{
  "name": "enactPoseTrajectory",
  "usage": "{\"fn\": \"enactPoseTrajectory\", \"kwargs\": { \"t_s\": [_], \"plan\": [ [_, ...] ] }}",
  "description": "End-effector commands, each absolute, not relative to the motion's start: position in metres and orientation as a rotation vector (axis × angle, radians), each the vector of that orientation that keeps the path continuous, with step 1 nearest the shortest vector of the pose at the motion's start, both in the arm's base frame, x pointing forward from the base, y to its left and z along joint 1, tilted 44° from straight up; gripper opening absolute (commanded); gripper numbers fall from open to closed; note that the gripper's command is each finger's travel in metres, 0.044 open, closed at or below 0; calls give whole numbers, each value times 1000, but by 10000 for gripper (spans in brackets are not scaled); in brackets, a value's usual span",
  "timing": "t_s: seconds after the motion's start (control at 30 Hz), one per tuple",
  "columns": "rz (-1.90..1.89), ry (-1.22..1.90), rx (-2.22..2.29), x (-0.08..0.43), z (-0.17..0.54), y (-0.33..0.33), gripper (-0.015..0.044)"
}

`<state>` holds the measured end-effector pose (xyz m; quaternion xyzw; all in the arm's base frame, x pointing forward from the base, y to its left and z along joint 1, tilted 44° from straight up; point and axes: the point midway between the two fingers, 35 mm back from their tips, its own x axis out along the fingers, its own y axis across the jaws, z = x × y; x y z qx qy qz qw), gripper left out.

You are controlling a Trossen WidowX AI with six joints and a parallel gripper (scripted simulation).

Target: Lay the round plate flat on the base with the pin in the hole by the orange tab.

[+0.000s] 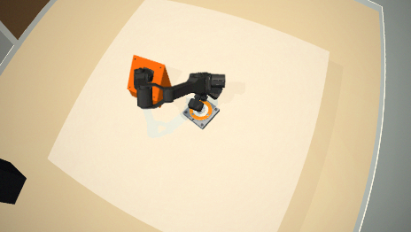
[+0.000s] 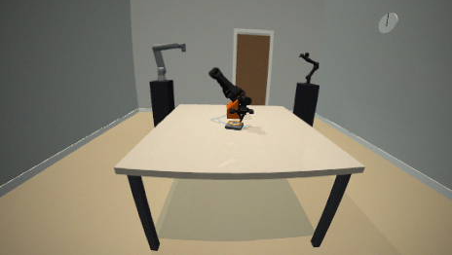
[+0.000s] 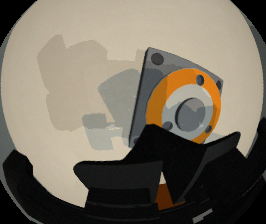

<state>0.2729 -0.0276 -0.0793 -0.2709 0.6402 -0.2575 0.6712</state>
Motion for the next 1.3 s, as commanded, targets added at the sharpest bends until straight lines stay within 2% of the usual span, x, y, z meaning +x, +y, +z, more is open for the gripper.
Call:
{"fn": "enactPoseTrajectory", "kwargs": {
  "t_s": [0.0,1.27],
  "plan": [
    [-582,1464,-618,265,-81,-30,0],
    [-582,1464,-618,261,-80,-31,0]
  ]
}}
